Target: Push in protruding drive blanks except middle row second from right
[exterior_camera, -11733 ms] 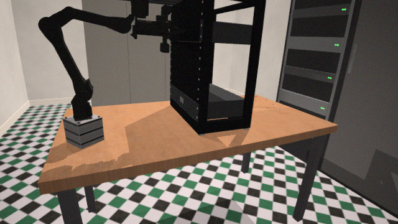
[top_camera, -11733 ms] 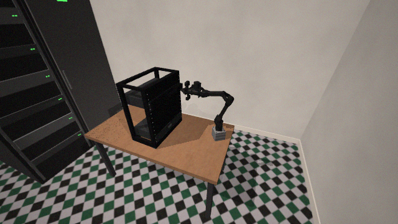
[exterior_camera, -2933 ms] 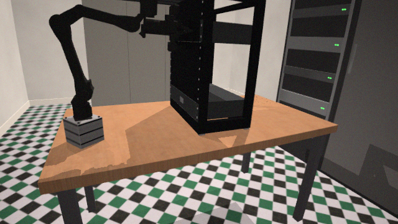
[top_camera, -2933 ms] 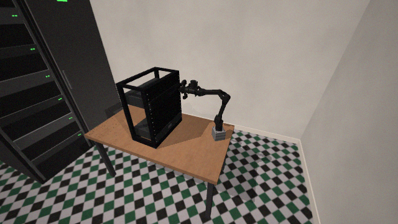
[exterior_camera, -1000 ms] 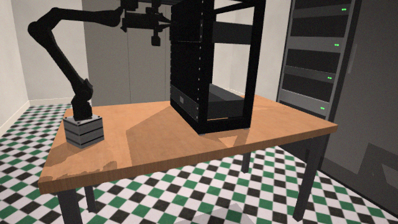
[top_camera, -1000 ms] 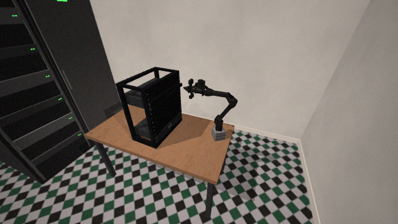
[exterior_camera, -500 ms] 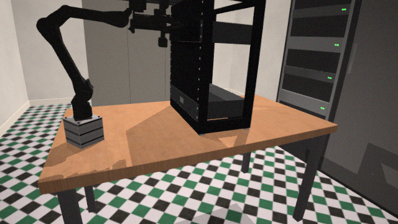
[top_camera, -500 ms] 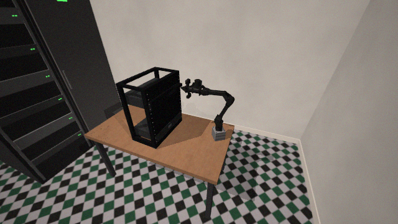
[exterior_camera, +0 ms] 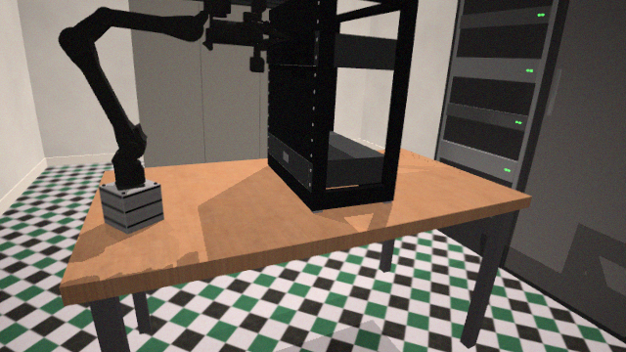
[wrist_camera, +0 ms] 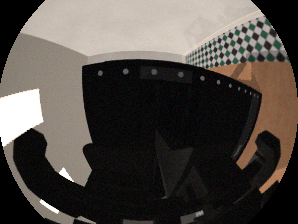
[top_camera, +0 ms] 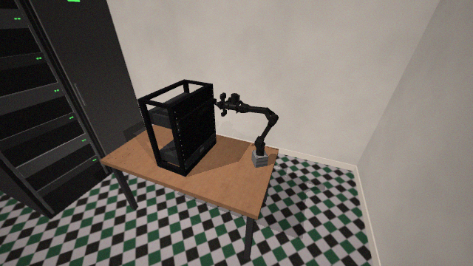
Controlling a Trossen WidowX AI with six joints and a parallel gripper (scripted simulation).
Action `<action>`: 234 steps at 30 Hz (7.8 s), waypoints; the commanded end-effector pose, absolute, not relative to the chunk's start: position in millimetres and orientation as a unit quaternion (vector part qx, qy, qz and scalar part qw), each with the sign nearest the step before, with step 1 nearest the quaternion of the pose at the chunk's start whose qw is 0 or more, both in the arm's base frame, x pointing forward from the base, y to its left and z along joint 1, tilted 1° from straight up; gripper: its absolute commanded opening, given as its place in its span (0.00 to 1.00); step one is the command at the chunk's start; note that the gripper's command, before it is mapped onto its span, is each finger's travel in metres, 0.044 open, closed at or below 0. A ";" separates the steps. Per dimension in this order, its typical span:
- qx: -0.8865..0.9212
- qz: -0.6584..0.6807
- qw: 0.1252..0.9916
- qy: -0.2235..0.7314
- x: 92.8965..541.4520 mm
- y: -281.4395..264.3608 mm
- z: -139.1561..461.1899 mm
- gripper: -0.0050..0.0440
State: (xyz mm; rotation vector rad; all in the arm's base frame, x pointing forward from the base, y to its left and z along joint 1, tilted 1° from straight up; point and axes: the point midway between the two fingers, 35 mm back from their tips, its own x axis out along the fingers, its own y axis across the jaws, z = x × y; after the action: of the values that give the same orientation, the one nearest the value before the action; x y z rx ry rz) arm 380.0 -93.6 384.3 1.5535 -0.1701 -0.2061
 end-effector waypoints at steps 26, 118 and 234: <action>0.699 -0.083 0.705 -0.087 387.8 -95.8 397.7 0.10; 0.699 -0.083 0.705 -0.087 402.8 -99.5 403.2 0.10; 0.699 -0.083 0.705 -0.087 408.6 -100.9 408.4 0.10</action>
State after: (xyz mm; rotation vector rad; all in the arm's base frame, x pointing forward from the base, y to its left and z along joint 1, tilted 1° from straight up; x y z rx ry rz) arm 412.5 -101.7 392.1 1.5551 -0.1593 -0.2170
